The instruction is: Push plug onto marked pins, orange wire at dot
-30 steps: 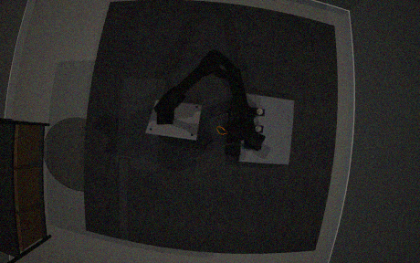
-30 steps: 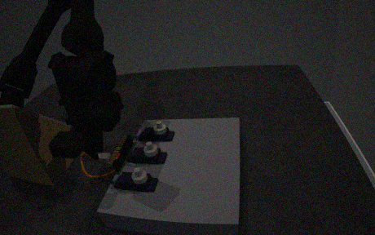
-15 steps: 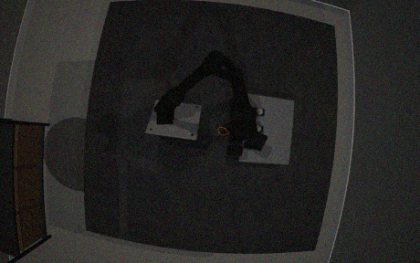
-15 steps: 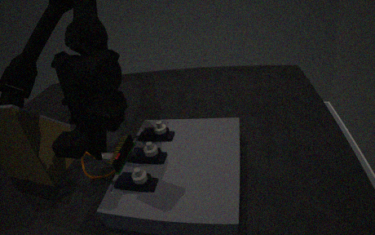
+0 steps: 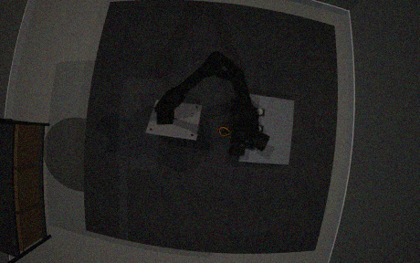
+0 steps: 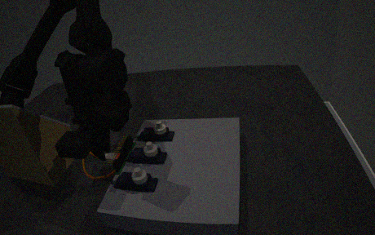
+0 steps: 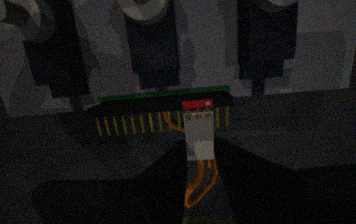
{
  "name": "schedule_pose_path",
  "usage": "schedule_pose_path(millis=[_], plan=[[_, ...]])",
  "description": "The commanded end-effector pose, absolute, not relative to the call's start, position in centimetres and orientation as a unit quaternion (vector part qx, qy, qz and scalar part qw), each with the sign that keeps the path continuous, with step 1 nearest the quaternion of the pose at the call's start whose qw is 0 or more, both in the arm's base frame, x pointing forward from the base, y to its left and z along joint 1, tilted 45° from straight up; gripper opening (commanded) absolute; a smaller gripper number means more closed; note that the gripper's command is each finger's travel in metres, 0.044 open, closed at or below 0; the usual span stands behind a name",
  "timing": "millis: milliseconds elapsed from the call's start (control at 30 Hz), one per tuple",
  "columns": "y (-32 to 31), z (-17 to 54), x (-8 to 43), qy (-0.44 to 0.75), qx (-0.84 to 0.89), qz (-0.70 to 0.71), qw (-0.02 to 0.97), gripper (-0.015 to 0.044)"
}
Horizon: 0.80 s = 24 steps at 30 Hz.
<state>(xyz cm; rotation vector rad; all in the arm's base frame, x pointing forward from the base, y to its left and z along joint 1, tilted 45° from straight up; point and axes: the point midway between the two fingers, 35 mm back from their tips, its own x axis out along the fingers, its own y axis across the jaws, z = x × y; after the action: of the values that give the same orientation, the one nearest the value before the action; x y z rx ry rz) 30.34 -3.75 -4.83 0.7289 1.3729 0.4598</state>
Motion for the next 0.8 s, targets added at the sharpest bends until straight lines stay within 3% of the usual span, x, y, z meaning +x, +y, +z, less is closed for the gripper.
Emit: schedule_pose_path(millis=[0,100,400,667,767], plan=[[-3.9,-4.6,31.0,0.61,0.326,0.206,0.692,0.0],[-4.0,-4.6,31.0,0.61,0.326,0.206,0.692,0.0],[-3.9,-4.8,30.5,0.61,0.326,0.206,0.692,0.0236],[-7.8,-0.7,29.5,0.61,0.326,0.205,0.692,0.044],[-7.8,-0.7,29.5,0.61,0.326,0.205,0.692,0.044]])
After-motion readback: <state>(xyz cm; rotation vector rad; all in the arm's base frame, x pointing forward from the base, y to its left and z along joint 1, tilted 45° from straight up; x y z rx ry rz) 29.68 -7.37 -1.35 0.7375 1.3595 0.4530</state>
